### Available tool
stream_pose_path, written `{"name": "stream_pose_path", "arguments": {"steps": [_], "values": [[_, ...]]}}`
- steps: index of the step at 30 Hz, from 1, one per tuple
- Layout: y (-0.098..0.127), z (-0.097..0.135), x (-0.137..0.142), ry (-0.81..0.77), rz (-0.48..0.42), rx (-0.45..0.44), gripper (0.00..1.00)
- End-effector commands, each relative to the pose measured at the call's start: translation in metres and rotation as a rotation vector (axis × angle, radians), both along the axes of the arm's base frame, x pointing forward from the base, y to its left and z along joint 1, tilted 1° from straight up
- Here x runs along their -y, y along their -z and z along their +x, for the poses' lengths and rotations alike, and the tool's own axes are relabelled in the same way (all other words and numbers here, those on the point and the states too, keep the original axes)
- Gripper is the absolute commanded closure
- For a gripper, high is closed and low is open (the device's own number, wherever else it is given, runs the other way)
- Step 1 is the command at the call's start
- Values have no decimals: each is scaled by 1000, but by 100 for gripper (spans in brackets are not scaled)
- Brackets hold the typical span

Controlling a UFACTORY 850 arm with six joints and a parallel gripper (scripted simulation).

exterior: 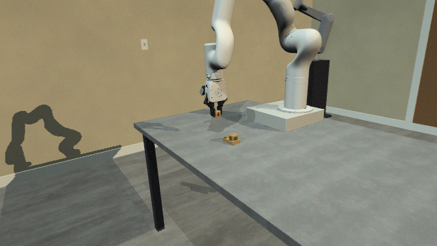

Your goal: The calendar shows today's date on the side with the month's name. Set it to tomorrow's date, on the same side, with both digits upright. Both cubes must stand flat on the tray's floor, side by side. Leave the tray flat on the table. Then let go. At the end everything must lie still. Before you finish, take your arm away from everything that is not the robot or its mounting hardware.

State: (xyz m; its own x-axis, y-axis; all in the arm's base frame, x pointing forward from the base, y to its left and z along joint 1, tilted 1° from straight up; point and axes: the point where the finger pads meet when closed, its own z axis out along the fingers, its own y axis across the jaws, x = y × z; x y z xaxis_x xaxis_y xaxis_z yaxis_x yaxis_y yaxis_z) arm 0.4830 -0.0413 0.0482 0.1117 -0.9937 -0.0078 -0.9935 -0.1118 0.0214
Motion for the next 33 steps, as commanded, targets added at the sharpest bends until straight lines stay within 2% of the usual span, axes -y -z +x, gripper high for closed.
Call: {"name": "stream_pose_path", "arguments": {"steps": [1,9,11,13,14,16,17,33], "values": [[-3,0,0,0,0,1,71],[-3,0,-1,0,0,1,71],[-5,0,-20,2,0,1,71],[-10,-3,-56,5,0,1,71],[-10,-3,-56,5,0,1,71],[-13,-8,-85,8,0,1,71],[-14,-9,-91,8,0,1,71],[-13,-9,-92,8,0,1,71]]}}
